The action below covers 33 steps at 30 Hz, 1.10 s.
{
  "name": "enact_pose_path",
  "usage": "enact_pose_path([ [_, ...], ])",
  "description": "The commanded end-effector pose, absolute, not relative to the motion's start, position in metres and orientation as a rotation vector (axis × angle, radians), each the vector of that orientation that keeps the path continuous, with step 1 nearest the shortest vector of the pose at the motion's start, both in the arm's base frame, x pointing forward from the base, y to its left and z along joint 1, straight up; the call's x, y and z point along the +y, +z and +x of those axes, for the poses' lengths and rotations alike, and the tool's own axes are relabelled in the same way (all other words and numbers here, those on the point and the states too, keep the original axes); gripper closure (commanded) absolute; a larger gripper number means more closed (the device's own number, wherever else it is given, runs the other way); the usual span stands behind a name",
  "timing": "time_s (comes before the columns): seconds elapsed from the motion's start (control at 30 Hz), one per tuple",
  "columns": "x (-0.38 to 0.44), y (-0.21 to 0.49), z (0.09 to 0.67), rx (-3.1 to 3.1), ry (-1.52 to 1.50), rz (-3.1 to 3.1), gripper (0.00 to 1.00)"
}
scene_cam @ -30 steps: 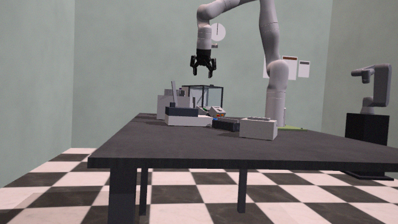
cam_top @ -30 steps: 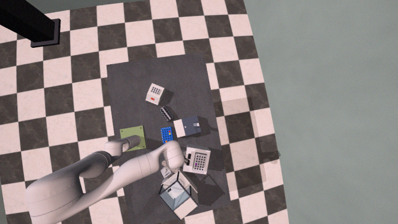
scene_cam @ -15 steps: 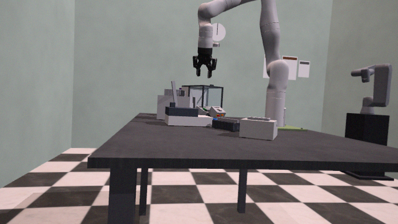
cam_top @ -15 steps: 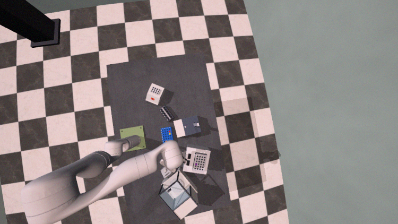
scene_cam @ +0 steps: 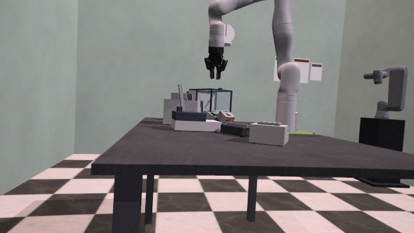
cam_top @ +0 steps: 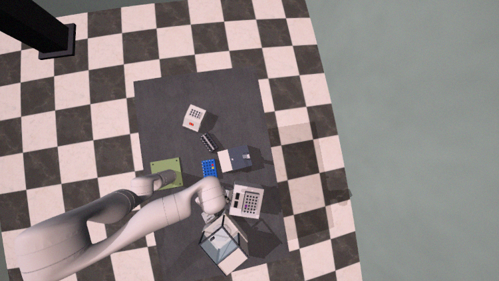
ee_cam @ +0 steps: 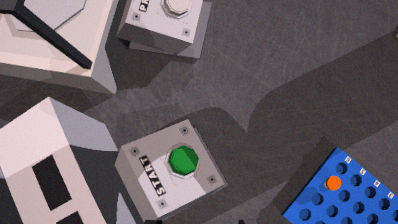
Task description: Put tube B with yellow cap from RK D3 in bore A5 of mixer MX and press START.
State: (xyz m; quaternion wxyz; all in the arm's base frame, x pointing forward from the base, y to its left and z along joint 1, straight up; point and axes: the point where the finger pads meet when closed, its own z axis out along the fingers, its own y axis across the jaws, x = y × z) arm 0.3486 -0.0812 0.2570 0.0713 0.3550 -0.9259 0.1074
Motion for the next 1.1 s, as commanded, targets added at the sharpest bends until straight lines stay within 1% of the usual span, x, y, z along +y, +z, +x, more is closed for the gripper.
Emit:
enact_pose_path([
  [0.0, -0.078, 0.259, 0.346, -2.803, 0.315, 1.037, 0.58],
  [1.07, -0.042, 0.28, 0.318, -2.978, 0.195, 0.675, 0.58],
])
